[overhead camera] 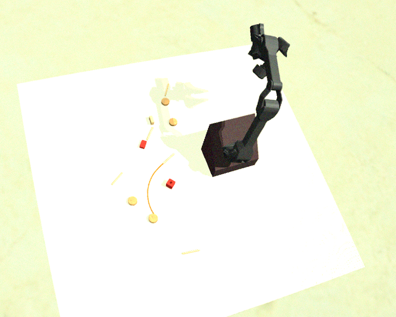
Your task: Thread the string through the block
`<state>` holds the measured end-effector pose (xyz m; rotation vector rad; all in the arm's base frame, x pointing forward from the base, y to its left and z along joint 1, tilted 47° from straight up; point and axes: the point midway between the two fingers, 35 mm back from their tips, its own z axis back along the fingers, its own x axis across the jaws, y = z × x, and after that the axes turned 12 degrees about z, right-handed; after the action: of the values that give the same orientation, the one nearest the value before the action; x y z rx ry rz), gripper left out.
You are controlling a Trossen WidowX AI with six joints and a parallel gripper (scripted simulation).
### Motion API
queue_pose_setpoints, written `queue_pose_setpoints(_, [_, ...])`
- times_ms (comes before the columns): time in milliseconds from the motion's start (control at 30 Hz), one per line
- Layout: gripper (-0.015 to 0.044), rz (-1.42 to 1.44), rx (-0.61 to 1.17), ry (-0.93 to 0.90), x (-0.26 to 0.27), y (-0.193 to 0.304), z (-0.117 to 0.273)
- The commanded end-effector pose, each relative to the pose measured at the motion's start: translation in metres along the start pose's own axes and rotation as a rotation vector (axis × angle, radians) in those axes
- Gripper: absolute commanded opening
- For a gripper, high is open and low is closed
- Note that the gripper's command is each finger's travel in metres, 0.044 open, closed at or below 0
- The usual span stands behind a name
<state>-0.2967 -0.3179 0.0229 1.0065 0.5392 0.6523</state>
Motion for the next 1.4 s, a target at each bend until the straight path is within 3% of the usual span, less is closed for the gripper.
queue_pose_setpoints(0, [0.0426,0.000,0.000,0.000,0.000,0.000,0.000])
queue_pose_setpoints(133, [0.0440,0.015,-0.020,0.004,0.013,-0.008,0.012])
queue_pose_setpoints(400, [0.0440,0.306,-0.247,0.070,0.070,-0.067,0.097])
queue_pose_setpoints(633, [0.0440,0.688,-0.482,0.170,0.163,-0.116,0.177])
queue_pose_setpoints(867, [0.0440,1.124,-0.684,0.289,0.277,-0.140,0.233])
queue_pose_setpoints(1133, [0.0440,1.683,-0.877,0.428,0.422,-0.133,0.259])
queue_pose_setpoints(1367, [0.0440,2.221,-1.022,0.520,0.543,-0.093,0.242])
